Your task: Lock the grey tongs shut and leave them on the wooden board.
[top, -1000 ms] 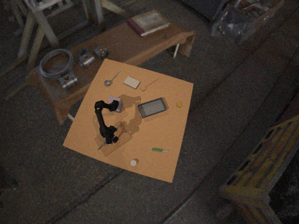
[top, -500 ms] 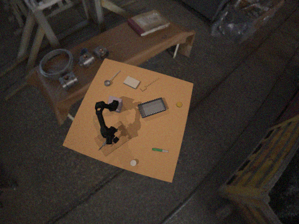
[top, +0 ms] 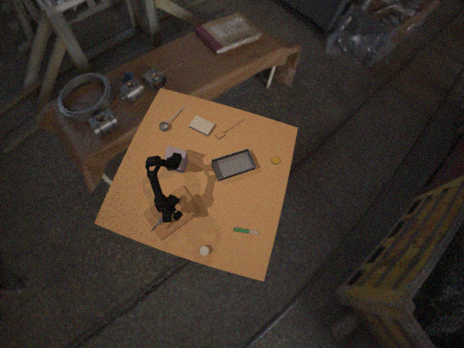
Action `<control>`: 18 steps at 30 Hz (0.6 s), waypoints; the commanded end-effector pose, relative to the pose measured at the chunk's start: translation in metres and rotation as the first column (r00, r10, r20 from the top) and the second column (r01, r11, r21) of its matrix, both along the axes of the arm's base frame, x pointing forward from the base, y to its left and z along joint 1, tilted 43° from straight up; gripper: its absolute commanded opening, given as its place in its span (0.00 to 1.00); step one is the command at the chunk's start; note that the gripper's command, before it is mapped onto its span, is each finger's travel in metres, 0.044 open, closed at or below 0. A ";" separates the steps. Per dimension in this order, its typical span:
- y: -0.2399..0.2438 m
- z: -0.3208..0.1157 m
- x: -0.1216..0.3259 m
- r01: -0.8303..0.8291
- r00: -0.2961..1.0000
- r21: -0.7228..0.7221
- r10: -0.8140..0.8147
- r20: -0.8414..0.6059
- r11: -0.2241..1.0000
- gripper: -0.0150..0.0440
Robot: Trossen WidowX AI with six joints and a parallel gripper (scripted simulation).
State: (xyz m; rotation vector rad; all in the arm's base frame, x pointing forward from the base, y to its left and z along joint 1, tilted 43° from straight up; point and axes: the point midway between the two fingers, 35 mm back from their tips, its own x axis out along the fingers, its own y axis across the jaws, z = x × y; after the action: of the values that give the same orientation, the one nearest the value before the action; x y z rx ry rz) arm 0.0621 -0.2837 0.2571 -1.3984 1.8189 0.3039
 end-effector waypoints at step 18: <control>-0.021 -0.026 -0.006 -0.005 1.000 -0.002 0.005 -0.003 1.000 0.00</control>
State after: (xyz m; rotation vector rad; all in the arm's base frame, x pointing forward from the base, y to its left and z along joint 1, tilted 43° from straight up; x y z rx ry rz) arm 0.0572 -0.3024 0.2348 -1.4004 1.8212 0.3038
